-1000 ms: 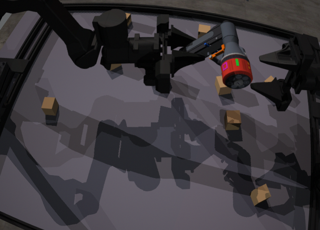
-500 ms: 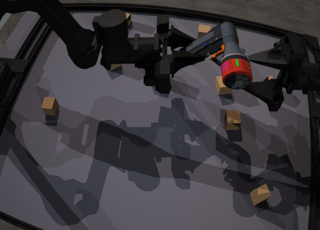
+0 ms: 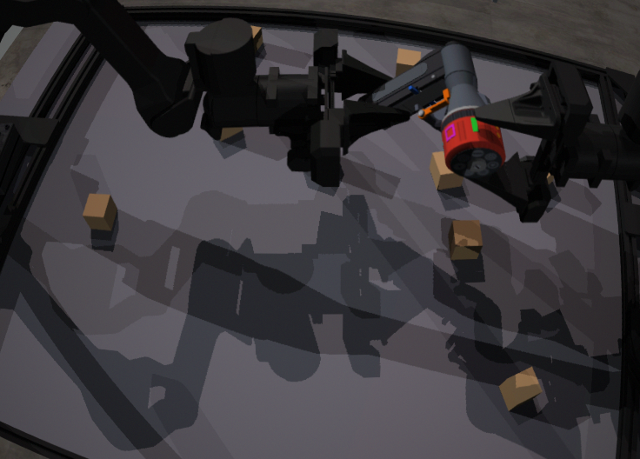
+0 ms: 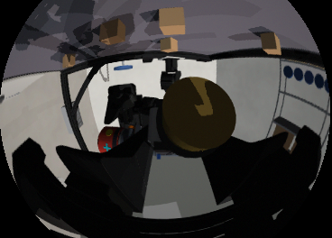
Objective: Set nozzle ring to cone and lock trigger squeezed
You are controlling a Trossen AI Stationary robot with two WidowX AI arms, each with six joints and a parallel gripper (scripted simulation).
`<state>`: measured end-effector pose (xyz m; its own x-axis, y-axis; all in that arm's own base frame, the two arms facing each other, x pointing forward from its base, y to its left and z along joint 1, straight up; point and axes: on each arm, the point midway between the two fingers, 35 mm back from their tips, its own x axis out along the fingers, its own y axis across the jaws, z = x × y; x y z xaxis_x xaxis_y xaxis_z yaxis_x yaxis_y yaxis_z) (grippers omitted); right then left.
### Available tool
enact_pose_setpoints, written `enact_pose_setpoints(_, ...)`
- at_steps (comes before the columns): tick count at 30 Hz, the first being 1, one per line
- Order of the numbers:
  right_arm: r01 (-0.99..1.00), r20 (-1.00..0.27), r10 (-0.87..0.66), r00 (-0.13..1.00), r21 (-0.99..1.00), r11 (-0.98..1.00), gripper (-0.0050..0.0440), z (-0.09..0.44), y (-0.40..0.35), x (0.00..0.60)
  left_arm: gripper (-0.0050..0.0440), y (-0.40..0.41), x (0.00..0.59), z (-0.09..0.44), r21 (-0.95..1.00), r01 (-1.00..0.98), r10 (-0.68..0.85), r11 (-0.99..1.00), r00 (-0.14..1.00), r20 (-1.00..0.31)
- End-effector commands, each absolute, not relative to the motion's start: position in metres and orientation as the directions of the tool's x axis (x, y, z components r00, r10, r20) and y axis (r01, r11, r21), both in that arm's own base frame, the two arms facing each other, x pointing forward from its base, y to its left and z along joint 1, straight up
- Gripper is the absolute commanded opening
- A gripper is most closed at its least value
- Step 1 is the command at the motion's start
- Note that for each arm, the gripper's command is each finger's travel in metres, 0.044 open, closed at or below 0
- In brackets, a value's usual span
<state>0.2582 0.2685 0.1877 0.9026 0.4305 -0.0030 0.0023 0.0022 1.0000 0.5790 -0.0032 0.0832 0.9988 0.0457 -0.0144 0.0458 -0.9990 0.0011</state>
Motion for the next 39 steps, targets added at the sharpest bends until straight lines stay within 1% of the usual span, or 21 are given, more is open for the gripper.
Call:
enact_pose_setpoints(1, 0.0, 0.0, 0.431, 0.902, 1.0, 0.0, 0.04, 0.189, 0.272, 0.264, 0.0, -0.003, 0.579, 0.087, 0.0, 0.046, 0.046, -0.999, 0.999, 0.0)
enact_pose_setpoints(14, 0.0, 0.0, 0.431, 0.902, 1.0, 0.0, 0.04, 0.187, 0.28, 0.283, 0.0, -0.003, 0.579, 0.087, 0.0, 0.046, 0.046, -0.999, 0.999, 0.0)
enact_pose_setpoints(25, 0.0, 0.0, 0.431, 0.902, 1.0, 0.0, 0.04, 0.187, 0.28, 0.284, 0.0, -0.003, 0.579, 0.087, 0.0, 0.046, 0.046, -0.999, 0.999, 0.0)
enact_pose_setpoints(28, 0.0, 0.0, 0.427, 0.904, 1.0, -0.001, 0.0328, 0.187, 0.28, 0.284, 0.0, -0.003, 0.579, 0.087, 0.0, 0.046, 0.046, -0.999, 0.999, 0.0)
enact_pose_setpoints(29, 0.0, 0.0, 0.427, 0.904, 1.0, -0.001, 0.0328, 0.187, 0.28, 0.284, 0.0, -0.003, 0.579, 0.087, 0.0, 0.046, 0.046, -0.999, 0.999, 0.0)
enact_pose_setpoints(32, 0.0, 0.0, 0.427, 0.904, 1.0, -0.001, 0.0308, 0.187, 0.28, 0.285, 0.0, -0.003, 0.579, 0.087, 0.0, 0.046, 0.046, -0.999, 0.999, 0.0)
enact_pose_setpoints(34, 0.0, 0.0, 0.427, 0.904, 1.0, -0.001, 0.0308, 0.187, 0.28, 0.285, 0.0, -0.003, 0.579, 0.087, 0.0, 0.046, 0.046, -0.999, 0.999, 0.0)
enact_pose_setpoints(39, 0.0, 0.0, 0.427, 0.904, 1.0, -0.001, 0.0275, 0.187, 0.28, 0.285, 0.0, -0.003, 0.579, 0.087, 0.0, 0.046, 0.046, -0.999, 0.999, 0.0)
